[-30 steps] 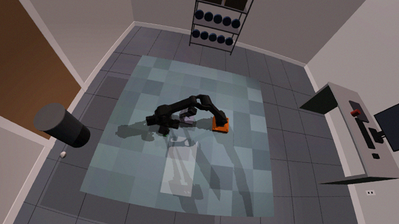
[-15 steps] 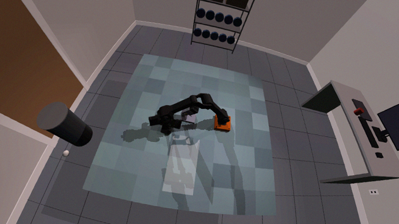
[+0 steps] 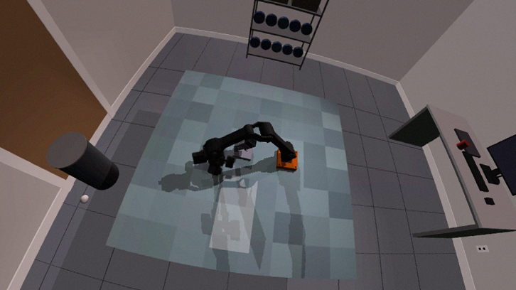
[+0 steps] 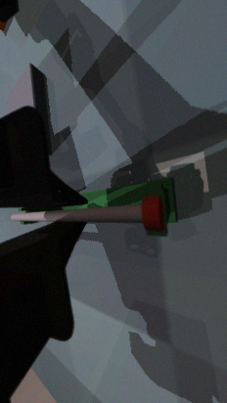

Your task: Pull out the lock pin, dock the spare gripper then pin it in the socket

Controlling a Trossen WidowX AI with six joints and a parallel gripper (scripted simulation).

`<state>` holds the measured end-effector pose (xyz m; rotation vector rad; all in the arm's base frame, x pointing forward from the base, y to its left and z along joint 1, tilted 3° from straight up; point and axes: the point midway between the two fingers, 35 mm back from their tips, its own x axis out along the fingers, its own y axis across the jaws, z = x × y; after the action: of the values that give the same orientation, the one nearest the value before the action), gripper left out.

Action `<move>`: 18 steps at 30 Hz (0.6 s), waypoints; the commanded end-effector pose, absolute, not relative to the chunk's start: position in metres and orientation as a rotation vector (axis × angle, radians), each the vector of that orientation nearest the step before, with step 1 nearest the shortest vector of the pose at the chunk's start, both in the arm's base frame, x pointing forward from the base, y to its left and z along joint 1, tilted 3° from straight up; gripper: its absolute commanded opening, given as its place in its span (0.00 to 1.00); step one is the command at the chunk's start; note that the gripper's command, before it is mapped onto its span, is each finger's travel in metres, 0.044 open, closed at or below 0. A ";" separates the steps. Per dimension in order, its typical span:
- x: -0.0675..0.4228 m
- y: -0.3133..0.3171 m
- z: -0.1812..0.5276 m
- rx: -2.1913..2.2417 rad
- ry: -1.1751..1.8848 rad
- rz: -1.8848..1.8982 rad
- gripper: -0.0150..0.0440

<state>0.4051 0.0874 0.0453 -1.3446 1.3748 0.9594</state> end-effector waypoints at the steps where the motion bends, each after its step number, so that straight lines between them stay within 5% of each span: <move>1: 0.406 0.087 0.045 -1.351 1.374 0.959 0.25; 18: 0.405 0.087 0.065 -1.351 1.374 0.959 0.25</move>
<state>0.4031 0.0869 0.0542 -1.3453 1.3841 0.9669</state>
